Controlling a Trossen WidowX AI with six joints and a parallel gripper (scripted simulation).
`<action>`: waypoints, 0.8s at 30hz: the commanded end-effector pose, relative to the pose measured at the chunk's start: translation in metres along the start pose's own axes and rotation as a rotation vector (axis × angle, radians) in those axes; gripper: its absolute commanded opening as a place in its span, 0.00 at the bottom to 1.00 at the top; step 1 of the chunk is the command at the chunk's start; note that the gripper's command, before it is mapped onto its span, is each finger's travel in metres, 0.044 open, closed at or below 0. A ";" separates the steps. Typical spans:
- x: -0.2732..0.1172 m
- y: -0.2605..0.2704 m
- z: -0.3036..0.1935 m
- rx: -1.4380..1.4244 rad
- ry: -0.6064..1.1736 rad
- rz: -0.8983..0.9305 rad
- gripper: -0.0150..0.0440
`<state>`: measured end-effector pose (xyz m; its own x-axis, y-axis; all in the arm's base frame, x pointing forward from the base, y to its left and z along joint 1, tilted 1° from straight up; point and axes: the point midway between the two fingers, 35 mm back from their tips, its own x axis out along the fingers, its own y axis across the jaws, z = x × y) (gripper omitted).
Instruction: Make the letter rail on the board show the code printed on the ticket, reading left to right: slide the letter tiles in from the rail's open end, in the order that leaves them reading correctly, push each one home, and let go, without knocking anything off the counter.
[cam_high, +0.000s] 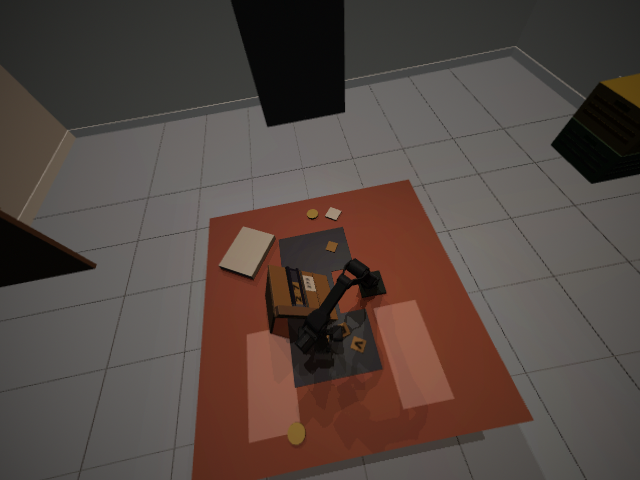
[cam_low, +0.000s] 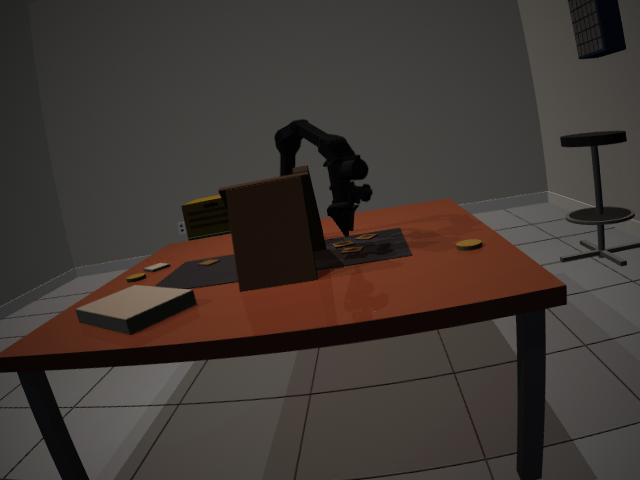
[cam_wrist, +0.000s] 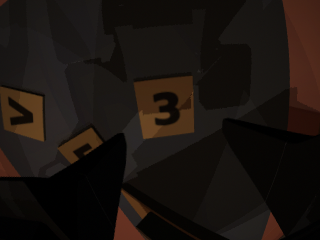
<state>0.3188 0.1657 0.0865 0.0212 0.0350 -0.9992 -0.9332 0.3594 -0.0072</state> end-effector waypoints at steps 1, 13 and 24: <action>0.004 0.001 -0.001 0.007 0.004 -0.004 0.83; 0.033 0.001 0.000 0.007 0.004 -0.004 0.83; 0.033 0.000 0.000 0.007 0.004 -0.004 0.83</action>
<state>0.3191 0.1681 0.0547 0.0214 0.0350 -0.9992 -0.9327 0.3605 -0.0074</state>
